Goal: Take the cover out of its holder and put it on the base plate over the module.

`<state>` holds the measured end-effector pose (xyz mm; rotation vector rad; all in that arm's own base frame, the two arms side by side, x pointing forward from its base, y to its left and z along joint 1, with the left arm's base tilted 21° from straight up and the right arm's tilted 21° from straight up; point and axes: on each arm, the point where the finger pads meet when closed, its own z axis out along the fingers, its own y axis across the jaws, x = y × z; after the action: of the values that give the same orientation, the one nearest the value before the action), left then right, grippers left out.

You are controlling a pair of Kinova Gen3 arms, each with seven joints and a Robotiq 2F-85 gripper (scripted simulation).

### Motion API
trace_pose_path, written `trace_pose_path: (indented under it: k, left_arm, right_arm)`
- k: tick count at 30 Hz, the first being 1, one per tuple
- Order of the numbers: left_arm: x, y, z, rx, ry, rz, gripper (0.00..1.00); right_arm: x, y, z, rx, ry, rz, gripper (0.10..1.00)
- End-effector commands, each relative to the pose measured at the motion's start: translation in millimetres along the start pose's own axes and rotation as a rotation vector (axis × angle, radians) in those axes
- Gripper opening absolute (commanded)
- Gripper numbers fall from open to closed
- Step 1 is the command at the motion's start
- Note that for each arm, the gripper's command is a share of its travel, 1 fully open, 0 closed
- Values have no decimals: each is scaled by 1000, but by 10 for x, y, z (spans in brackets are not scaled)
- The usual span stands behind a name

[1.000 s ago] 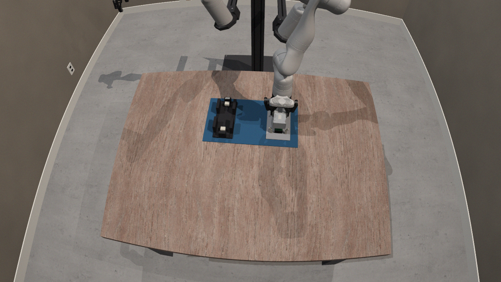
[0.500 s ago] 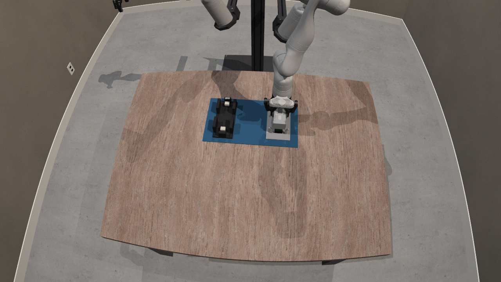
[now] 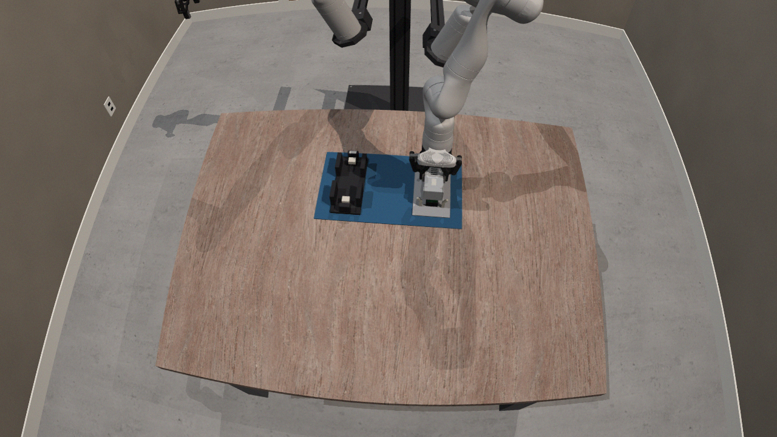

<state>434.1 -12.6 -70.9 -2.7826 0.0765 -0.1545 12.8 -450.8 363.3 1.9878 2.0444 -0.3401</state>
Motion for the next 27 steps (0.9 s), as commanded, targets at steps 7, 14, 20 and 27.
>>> trace_pose_path:
  k: [7,14,20,27]
  left_arm:
    - [8,3,75,-1,2,0,1]
    - [8,3,130,-1,2,0,1]
    - [9,3,125,-1,2,0,1]
    - [8,3,109,-1,2,0,1]
  right_arm:
    - [-3,-1,-5,0,-1,0,999]
    - [-3,-1,-5,0,-1,0,999]
    - [-3,-1,-5,0,-1,0,999]
    - [-3,-1,-5,0,-1,0,999]
